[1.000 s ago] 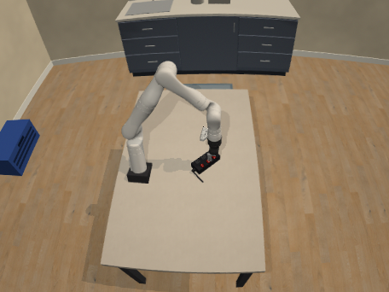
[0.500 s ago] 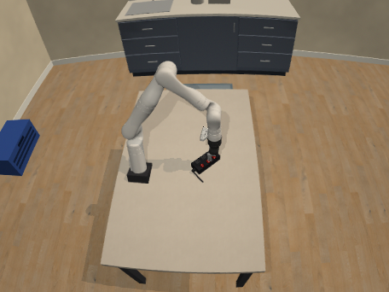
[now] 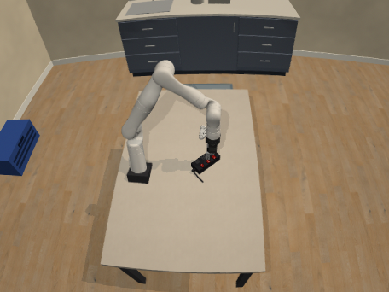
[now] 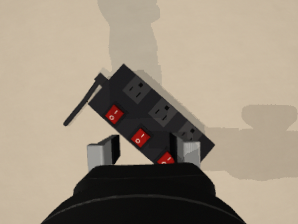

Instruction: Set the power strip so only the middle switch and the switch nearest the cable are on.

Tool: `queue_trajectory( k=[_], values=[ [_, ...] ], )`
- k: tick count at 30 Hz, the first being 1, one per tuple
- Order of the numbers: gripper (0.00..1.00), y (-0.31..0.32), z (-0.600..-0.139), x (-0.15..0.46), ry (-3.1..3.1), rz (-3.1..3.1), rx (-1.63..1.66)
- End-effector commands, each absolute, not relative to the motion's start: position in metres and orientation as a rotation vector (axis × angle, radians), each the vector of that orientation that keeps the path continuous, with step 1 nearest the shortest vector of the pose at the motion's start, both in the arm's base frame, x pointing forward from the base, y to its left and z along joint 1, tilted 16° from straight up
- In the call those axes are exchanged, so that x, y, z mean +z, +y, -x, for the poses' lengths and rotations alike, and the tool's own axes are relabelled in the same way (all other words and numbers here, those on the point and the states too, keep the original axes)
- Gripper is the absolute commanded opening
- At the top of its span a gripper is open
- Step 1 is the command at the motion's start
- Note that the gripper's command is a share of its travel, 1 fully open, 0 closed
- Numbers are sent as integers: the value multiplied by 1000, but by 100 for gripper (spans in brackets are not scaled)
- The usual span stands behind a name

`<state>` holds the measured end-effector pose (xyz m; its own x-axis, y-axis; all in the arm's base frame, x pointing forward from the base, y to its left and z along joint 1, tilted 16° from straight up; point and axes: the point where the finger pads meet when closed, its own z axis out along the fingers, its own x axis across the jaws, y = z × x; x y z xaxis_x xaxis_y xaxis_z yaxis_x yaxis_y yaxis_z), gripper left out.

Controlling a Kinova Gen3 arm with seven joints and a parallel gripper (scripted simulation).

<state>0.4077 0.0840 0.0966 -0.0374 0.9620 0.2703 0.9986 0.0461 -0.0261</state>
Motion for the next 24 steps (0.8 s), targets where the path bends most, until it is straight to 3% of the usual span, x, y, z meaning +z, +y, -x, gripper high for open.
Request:
queue_trajectory(
  k=[1,24],
  values=[
    [100,62,-412,129,-2138,2003,-287],
    [100,48,-406,154,-2185,1946,-296]
  ],
)
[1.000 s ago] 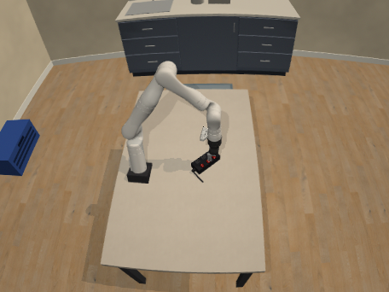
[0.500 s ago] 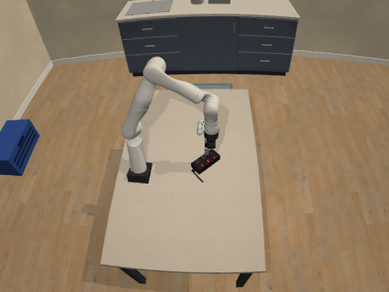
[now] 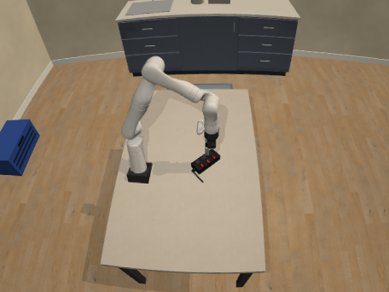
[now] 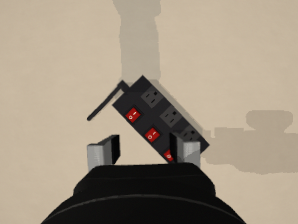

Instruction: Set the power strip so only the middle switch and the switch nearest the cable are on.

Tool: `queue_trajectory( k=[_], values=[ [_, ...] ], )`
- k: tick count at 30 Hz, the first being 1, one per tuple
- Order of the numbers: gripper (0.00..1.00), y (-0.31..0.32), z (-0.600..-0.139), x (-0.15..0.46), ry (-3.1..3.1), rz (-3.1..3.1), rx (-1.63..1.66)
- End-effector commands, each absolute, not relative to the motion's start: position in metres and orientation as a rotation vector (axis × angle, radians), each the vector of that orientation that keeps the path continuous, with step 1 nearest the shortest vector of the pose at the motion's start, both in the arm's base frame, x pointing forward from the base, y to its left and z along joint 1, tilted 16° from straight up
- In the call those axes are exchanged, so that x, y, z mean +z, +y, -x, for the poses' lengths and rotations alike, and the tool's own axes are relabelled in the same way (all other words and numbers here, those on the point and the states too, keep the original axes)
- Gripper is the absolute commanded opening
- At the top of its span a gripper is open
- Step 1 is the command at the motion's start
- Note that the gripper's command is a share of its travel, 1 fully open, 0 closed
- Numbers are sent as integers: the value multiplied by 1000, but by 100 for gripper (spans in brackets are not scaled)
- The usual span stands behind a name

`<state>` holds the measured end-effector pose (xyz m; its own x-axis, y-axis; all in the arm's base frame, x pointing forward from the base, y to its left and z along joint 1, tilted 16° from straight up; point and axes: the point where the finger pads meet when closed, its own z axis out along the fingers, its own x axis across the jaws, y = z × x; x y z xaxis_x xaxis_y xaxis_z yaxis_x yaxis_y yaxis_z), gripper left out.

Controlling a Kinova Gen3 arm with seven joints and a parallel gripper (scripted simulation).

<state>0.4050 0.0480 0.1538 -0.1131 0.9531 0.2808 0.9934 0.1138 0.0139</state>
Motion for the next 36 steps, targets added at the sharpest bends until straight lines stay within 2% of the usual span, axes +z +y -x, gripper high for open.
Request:
queue_trajectory(
  k=[1,19,36],
  values=[
    [100,48,-406,154,-2185,1946,-296],
    [100,49,-403,152,-2123,2001,-285],
    [100,58,-391,141,-1742,2291,-219]
  ],
)
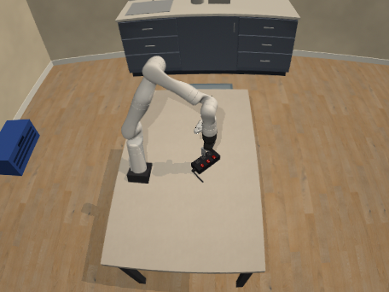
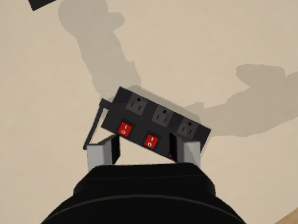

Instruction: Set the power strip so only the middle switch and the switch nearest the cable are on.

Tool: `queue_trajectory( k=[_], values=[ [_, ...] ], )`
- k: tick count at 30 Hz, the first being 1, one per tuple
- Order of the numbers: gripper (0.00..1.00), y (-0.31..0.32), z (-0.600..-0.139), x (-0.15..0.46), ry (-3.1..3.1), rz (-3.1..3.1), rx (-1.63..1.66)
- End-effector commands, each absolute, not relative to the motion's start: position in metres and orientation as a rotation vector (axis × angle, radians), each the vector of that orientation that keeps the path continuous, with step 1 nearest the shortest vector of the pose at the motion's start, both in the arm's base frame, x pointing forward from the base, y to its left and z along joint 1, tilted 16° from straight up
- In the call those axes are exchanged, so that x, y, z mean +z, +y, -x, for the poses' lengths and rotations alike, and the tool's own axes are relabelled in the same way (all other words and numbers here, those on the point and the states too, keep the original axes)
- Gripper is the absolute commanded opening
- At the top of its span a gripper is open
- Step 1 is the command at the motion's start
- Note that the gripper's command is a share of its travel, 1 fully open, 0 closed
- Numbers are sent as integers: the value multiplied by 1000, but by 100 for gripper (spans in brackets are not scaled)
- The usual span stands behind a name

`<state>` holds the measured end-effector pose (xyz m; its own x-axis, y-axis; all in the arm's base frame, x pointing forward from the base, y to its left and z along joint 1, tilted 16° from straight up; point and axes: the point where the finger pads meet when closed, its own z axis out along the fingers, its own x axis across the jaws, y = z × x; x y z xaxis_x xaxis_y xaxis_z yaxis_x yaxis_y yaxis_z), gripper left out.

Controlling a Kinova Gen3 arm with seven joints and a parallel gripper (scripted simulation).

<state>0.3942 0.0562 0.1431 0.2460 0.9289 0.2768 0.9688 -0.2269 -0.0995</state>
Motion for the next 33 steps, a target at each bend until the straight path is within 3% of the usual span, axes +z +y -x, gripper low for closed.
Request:
queue_trajectory(
  k=[1,33],
  values=[
    [100,59,-390,140,-1702,2317,-212],
    [100,67,-374,106,-63,2837,52]
  ],
)
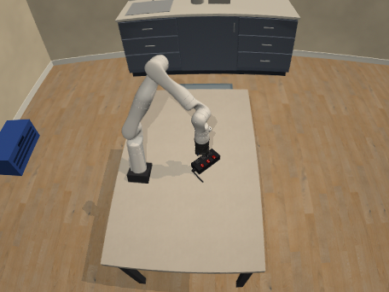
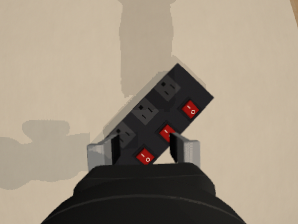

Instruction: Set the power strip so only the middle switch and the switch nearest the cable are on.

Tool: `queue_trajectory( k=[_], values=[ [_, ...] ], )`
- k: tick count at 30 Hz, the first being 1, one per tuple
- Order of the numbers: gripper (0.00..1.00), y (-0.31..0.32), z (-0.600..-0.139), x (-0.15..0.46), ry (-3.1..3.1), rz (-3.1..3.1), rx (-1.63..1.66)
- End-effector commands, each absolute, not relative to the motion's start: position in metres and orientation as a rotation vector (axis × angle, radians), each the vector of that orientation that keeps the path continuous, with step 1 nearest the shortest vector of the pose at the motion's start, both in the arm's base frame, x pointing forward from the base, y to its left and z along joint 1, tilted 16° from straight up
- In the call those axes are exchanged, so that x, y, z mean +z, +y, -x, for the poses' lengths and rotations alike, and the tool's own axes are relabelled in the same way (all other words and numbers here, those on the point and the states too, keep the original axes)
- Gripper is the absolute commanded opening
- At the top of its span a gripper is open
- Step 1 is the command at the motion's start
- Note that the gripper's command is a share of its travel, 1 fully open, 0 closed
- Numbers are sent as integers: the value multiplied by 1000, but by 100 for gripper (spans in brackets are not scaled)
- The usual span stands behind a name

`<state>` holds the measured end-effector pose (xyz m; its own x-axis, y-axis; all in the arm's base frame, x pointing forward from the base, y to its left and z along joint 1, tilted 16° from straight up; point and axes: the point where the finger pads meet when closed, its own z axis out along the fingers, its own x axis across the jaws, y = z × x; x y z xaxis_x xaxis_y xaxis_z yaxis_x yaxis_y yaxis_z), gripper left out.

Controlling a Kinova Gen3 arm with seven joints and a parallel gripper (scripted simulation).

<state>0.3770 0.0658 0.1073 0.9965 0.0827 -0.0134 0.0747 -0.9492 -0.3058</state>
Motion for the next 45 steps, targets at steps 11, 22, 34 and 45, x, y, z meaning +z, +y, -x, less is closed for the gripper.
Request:
queue_trajectory(
  k=[11,22,34,45],
  values=[
    [100,59,-373,95,533,2805,125],
    [100,52,-372,89,846,2742,156],
    [100,48,-372,86,996,2700,169],
    [0,48,-371,86,1013,2695,171]
  ],
)
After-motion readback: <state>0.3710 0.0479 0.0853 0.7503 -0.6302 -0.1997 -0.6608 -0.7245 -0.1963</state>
